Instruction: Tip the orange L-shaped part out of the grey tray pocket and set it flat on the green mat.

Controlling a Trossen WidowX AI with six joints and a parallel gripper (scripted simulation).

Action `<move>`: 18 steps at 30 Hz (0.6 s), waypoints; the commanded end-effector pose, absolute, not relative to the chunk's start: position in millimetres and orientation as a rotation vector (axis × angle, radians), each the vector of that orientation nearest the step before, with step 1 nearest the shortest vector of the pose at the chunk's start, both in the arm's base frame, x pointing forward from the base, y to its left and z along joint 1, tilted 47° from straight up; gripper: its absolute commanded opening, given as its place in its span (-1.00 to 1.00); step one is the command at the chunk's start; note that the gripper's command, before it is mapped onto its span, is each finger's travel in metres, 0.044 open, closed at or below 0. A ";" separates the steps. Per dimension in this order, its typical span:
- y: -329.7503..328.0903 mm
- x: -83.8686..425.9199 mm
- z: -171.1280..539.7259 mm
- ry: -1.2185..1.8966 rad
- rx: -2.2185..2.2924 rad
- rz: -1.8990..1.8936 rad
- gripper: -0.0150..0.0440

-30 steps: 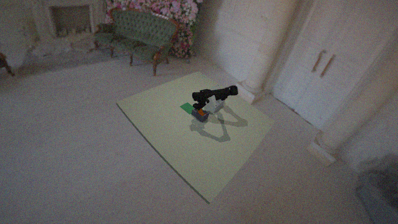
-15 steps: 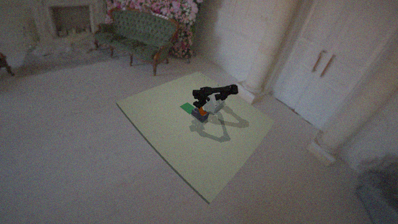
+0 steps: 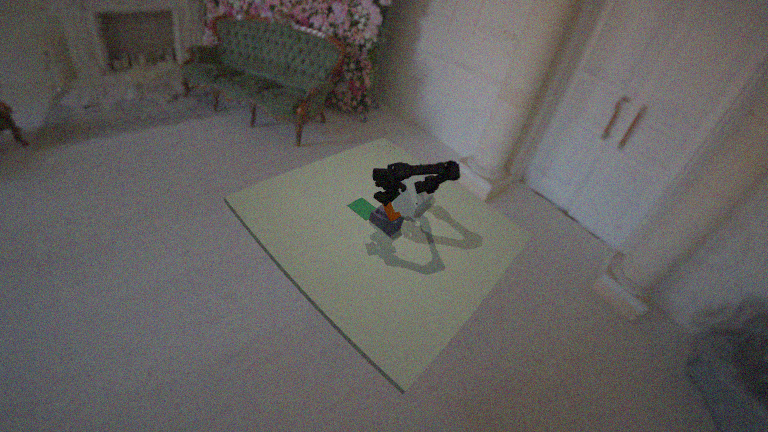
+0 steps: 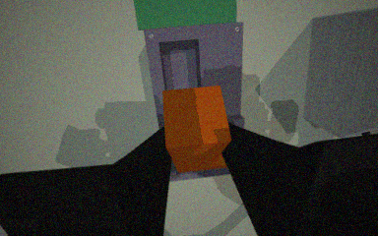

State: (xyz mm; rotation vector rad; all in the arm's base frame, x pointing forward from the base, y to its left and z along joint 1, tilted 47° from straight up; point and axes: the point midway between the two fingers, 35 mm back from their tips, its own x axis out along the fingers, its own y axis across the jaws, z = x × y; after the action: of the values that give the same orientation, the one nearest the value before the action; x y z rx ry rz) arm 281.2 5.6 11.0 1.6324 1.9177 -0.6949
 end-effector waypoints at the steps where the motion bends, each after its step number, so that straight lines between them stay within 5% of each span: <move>1: 0.3 283.9 16.2 1.910 1.626 -0.689 -0.49; 18: -12.7 284.6 15.4 1.909 1.625 -0.690 -0.49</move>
State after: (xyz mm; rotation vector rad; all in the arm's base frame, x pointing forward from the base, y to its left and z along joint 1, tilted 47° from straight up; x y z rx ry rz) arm 283.7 -7.5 20.5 1.6295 1.9110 -0.6885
